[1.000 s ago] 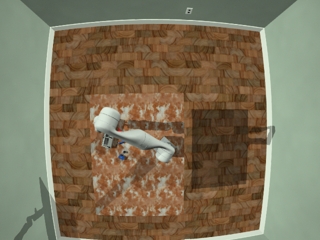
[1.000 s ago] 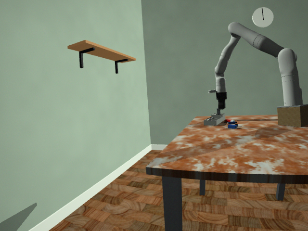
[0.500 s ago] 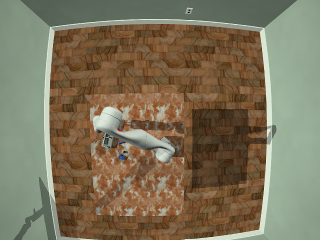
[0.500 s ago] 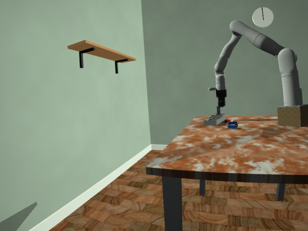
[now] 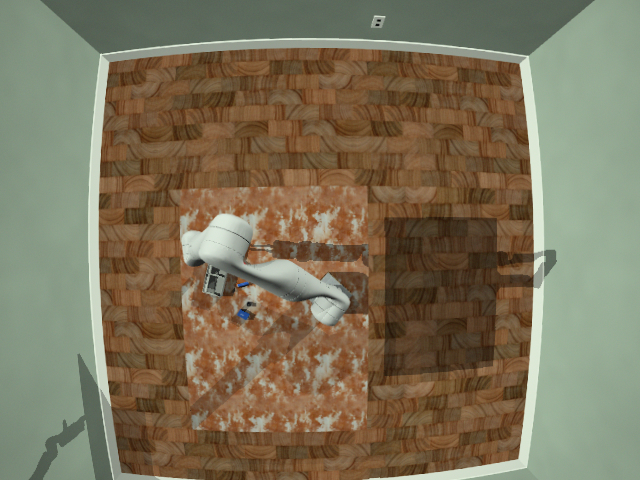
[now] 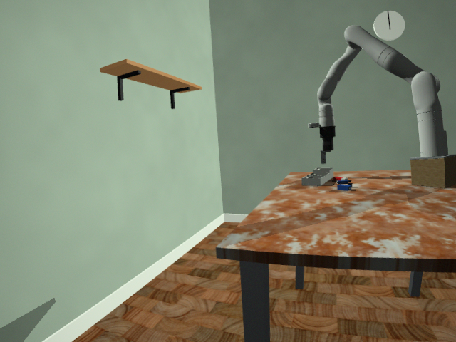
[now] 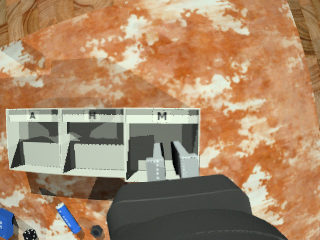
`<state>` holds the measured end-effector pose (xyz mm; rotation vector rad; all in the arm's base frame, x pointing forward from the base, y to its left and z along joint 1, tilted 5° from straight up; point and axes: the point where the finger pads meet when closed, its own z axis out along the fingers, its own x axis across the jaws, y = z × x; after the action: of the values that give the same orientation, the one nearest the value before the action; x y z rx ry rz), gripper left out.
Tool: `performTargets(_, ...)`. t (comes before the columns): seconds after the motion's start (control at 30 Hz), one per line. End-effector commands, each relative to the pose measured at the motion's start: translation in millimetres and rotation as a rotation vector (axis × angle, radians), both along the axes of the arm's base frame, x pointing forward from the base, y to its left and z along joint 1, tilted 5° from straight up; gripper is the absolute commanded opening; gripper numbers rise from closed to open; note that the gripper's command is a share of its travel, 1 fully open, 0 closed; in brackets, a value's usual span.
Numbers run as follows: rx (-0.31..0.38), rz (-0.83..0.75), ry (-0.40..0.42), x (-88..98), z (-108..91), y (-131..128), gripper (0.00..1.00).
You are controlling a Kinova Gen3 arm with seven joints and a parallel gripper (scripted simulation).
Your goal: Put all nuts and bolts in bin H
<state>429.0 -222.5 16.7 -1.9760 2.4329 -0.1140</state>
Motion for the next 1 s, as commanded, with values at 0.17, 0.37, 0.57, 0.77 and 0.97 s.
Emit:
performTargets(0.17,-0.005,-0.013,-0.011,4.3,4.1,6.3,0.31)
performTargets(0.37,-0.009,-0.007,-0.011,12.1,3.1,28.9,0.31)
performTargets(0.57,-0.009,-0.007,-0.008,20.7,1.5,57.2,0.31)
performTargets(0.77,-0.009,-0.007,-0.007,26.8,0.6,75.5,0.31)
performTargets(0.97,-0.007,-0.005,-0.007,27.1,0.7,76.5,0.31)
